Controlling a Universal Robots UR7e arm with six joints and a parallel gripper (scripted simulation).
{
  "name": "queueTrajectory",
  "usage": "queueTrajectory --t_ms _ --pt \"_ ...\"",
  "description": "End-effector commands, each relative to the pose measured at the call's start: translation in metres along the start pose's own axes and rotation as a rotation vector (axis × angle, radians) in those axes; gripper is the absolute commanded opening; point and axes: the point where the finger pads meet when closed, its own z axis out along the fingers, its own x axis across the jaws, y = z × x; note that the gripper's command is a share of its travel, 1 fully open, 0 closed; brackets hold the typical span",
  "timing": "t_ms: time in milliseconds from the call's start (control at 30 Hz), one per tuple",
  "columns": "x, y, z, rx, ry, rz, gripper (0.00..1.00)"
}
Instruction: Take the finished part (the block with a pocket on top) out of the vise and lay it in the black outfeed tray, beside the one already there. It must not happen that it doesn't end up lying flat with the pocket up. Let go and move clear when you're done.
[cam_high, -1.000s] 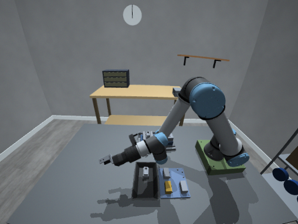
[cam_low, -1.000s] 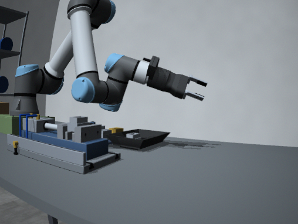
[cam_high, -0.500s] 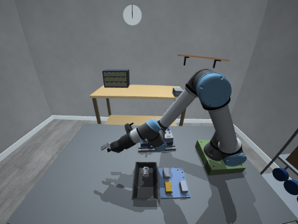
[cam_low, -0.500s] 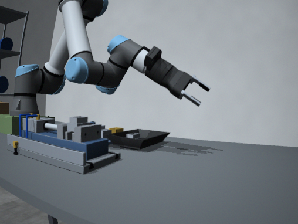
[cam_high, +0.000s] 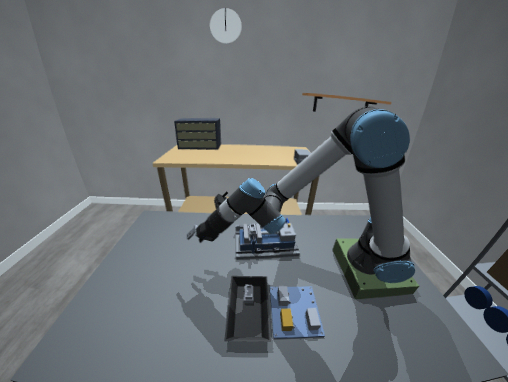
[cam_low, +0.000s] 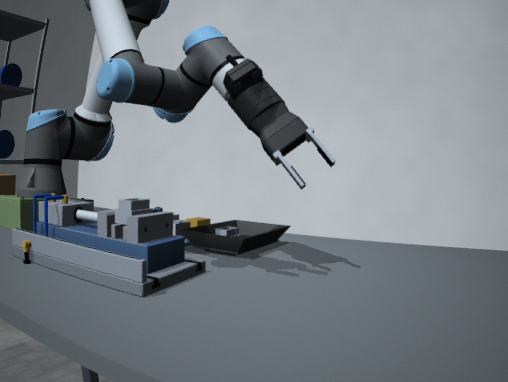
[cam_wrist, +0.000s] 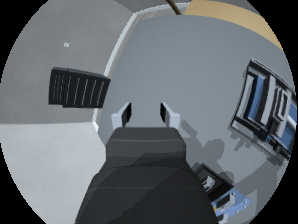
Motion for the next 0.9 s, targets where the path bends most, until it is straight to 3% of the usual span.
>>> queueTrajectory --t_ms 0,33,67,200,300,500,700,800,867 --pt "0.025 -0.023 -0.012 -0.009 0.114 0.048 1.0" --pt "0.033 -0.029 -0.016 -0.011 0.144 0.061 1.0" --pt "0.033 -0.029 -0.016 -0.011 0.144 0.061 1.0" --pt "0.063 -0.046 -0.035 -0.024 0.259 0.112 1.0" --pt "0.063 -0.046 -0.035 -0.024 0.259 0.112 1.0" --pt "0.106 -0.063 -0.07 -0.05 0.415 0.18 1.0" --pt "0.141 -0.069 -0.107 -0.08 0.543 0.235 1.0" --pt "0.155 -0.07 -0.123 -0.094 0.594 0.256 1.0" --pt "0.155 -0.07 -0.123 -0.094 0.594 0.256 1.0"
